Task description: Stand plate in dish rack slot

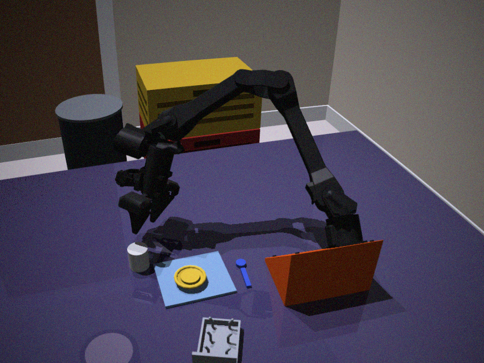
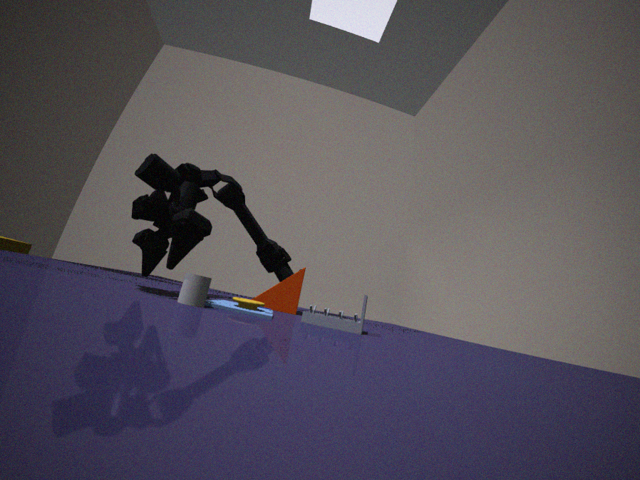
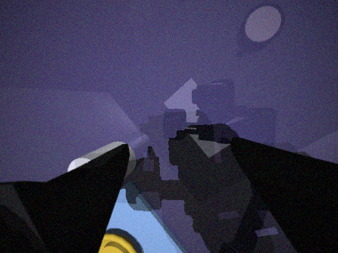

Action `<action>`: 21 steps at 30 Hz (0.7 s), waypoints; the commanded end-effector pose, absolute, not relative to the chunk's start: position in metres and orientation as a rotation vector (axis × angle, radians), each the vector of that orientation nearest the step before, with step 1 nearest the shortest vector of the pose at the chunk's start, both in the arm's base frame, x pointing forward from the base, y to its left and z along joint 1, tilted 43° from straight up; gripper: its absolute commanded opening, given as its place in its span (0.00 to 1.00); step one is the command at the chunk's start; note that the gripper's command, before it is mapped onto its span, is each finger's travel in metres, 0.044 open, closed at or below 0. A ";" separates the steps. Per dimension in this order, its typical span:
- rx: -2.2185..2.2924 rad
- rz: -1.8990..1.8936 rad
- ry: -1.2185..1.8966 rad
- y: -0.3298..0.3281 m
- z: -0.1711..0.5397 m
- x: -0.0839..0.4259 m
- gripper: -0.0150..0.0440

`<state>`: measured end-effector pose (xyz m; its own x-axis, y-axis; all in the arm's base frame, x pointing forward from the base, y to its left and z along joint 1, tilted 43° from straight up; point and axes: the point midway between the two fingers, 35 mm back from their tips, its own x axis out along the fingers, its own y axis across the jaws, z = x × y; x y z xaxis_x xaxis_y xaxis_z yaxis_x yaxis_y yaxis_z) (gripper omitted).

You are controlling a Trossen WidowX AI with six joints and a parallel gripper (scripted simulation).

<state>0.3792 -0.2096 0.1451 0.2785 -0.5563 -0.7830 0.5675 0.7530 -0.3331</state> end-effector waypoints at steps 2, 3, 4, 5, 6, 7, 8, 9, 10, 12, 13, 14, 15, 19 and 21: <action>-0.049 -0.716 1.138 -0.180 0.123 0.377 0.93; -0.061 -0.711 1.153 -0.175 0.119 0.376 0.93; -0.075 -0.705 1.171 -0.170 0.115 0.375 0.93; -0.092 -0.698 1.191 -0.164 0.111 0.374 0.93; -0.109 -0.691 1.211 -0.158 0.107 0.372 0.93; -0.128 -0.684 1.231 -0.152 0.102 0.370 0.93; -0.147 -0.677 1.251 -0.146 0.098 0.369 0.93; -0.166 -0.670 1.270 -0.140 0.094 0.367 0.93; -0.188 -0.663 1.291 -0.134 0.090 0.364 0.93; -0.238 -0.649 1.332 -0.121 0.082 0.358 0.93; -0.264 -0.642 1.352 -0.115 0.078 0.355 0.93; -0.290 -0.635 1.372 -0.109 0.074 0.352 0.93; -0.318 -0.628 1.391 -0.104 0.071 0.349 0.93; -0.435 -0.600 1.459 -0.082 0.059 0.334 0.93; -0.498 -0.587 1.488 -0.073 0.054 0.327 0.93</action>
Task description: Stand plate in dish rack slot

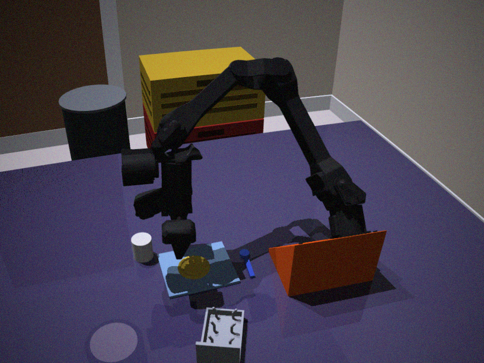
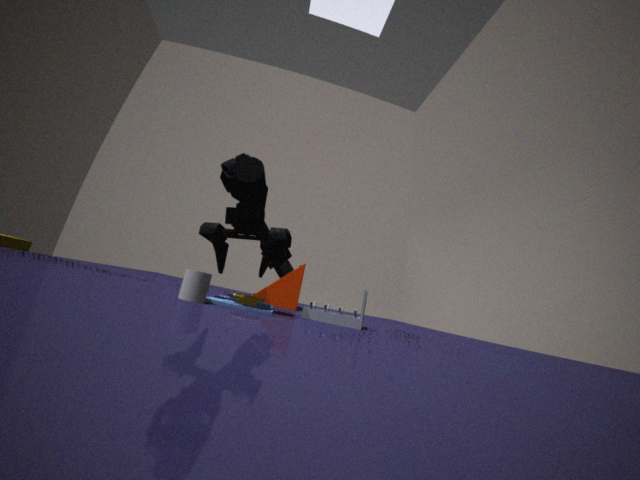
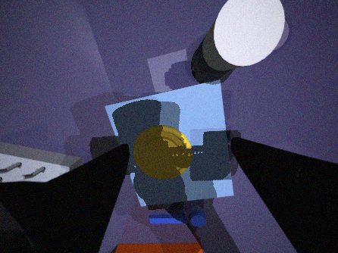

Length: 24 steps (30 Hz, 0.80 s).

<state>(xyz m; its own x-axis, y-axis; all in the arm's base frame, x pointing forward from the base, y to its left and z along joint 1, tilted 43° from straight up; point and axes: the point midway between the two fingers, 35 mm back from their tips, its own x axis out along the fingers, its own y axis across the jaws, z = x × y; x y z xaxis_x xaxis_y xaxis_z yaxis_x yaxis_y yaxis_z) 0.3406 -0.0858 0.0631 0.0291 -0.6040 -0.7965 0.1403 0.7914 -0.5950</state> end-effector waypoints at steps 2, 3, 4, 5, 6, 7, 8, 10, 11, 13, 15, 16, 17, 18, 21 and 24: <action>-0.563 -0.573 1.515 -0.064 0.050 0.320 0.93; -0.590 -0.568 1.525 -0.061 0.049 0.318 0.93; -0.606 -0.565 1.530 -0.059 0.048 0.316 0.93; -0.612 -0.563 1.532 -0.059 0.048 0.315 0.93; -0.612 -0.563 1.532 -0.059 0.048 0.315 0.93; -0.612 -0.563 1.532 -0.059 0.048 0.315 0.93; -0.612 -0.563 1.532 -0.059 0.048 0.315 0.93; -0.612 -0.563 1.532 -0.059 0.049 0.316 0.93; -0.612 -0.563 1.532 -0.059 0.048 0.316 0.93; -0.612 -0.563 1.532 -0.061 0.047 0.316 0.93; -0.612 -0.563 1.532 -0.063 0.044 0.317 0.93; -0.612 -0.563 1.532 -0.064 0.043 0.317 0.93; -0.612 -0.563 1.532 -0.065 0.042 0.317 0.93; -0.611 -0.563 1.532 -0.066 0.041 0.317 0.93; -0.611 -0.563 1.532 -0.069 0.037 0.317 0.93; -0.611 -0.563 1.532 -0.073 0.033 0.317 0.93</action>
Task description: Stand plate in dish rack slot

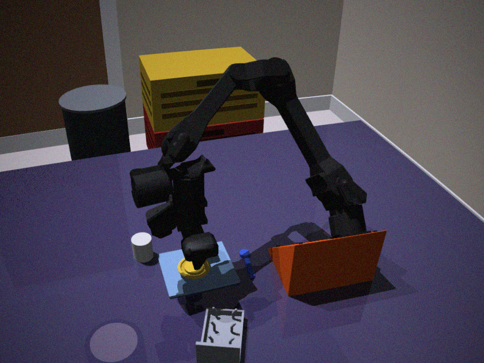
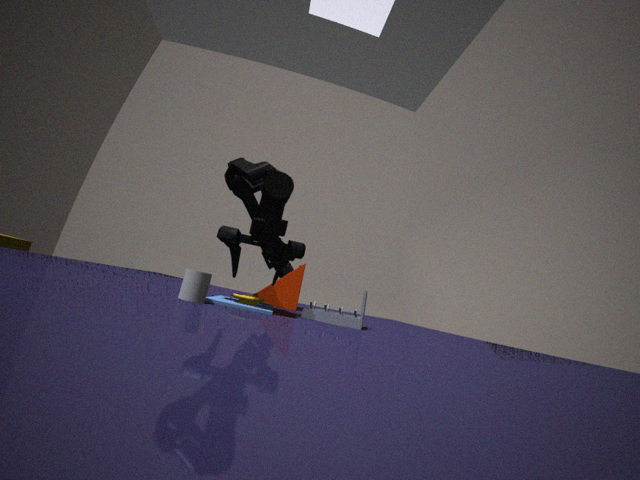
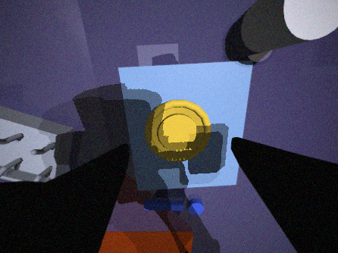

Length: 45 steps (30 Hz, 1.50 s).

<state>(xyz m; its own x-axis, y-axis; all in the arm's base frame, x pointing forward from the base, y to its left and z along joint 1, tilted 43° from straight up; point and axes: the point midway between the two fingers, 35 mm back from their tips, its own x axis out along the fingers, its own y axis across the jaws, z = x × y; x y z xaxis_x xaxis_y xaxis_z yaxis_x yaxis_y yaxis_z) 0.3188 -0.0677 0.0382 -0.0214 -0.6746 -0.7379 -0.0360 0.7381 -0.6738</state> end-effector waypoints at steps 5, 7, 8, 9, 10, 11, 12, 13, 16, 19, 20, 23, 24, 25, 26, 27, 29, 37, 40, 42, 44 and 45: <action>-0.611 -0.563 1.532 -0.078 0.027 0.317 0.93; -0.612 -0.563 1.532 -0.080 0.025 0.317 0.93; -0.612 -0.563 1.532 -0.082 0.024 0.317 0.93; -0.612 -0.563 1.532 -0.083 0.023 0.317 0.93; -0.612 -0.563 1.532 -0.084 0.021 0.317 0.93; -0.612 -0.563 1.532 -0.085 0.020 0.317 0.93; -0.612 -0.563 1.532 -0.086 0.019 0.316 0.93; -0.612 -0.563 1.532 -0.087 0.018 0.316 0.93; -0.612 -0.564 1.532 -0.091 0.014 0.316 0.93; -0.613 -0.564 1.532 -0.094 0.011 0.315 0.93; -0.613 -0.564 1.532 -0.095 0.010 0.315 0.93; -0.613 -0.565 1.532 -0.099 0.007 0.314 0.93; -0.614 -0.565 1.532 -0.100 0.006 0.314 0.93; -0.614 -0.565 1.532 -0.100 0.005 0.314 0.93; -0.614 -0.565 1.532 -0.100 0.005 0.314 0.93; -0.614 -0.565 1.532 -0.100 0.005 0.314 0.92; -0.614 -0.565 1.532 -0.100 0.005 0.314 0.90; -0.614 -0.565 1.532 -0.100 0.005 0.314 0.85; -0.614 -0.565 1.532 -0.100 0.005 0.314 0.82; -0.614 -0.565 1.532 -0.100 0.005 0.314 0.80; -0.614 -0.565 1.532 -0.100 0.005 0.314 0.78; -0.614 -0.565 1.532 -0.100 0.005 0.314 0.76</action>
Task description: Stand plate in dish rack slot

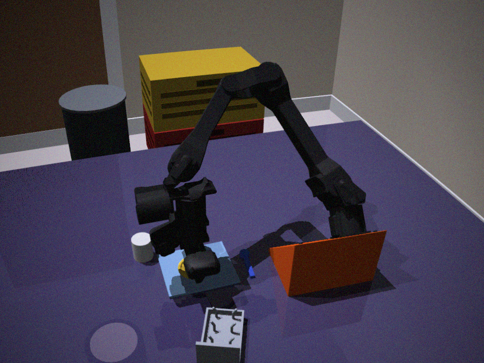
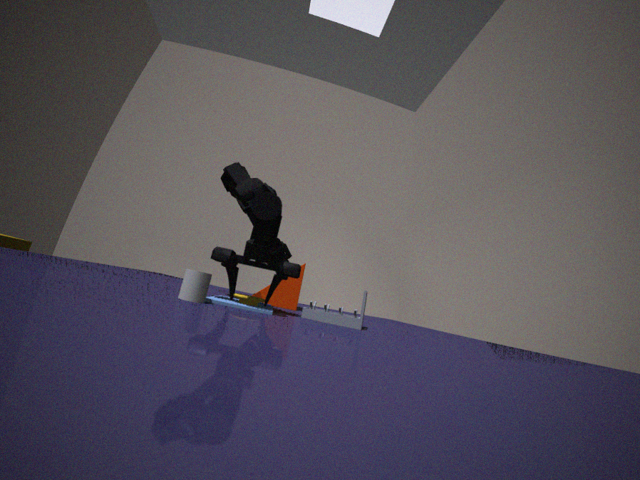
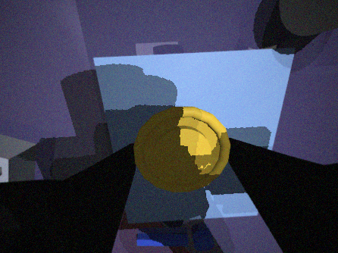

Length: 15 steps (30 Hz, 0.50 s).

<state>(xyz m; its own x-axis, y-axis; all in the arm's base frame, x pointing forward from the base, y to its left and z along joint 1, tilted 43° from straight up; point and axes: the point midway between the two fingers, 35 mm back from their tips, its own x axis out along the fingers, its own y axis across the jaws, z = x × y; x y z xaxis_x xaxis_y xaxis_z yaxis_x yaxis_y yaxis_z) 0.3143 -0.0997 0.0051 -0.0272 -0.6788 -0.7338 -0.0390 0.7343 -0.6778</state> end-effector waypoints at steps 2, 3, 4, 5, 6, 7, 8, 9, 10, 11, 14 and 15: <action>-0.614 -0.565 1.532 -0.100 0.006 0.314 0.67; -0.613 -0.564 1.531 -0.098 0.007 0.315 0.63; -0.612 -0.563 1.531 -0.095 0.010 0.317 0.59; -0.611 -0.561 1.531 -0.091 0.013 0.318 0.54; -0.610 -0.560 1.531 -0.088 0.016 0.320 0.50; -0.609 -0.559 1.531 -0.084 0.019 0.321 0.45; -0.608 -0.557 1.531 -0.080 0.023 0.322 0.41; -0.607 -0.556 1.531 -0.077 0.026 0.324 0.36; -0.606 -0.555 1.531 -0.073 0.029 0.325 0.32; -0.606 -0.554 1.531 -0.069 0.033 0.326 0.27; -0.604 -0.552 1.532 -0.059 0.043 0.329 0.25; -0.604 -0.551 1.532 -0.056 0.046 0.330 0.25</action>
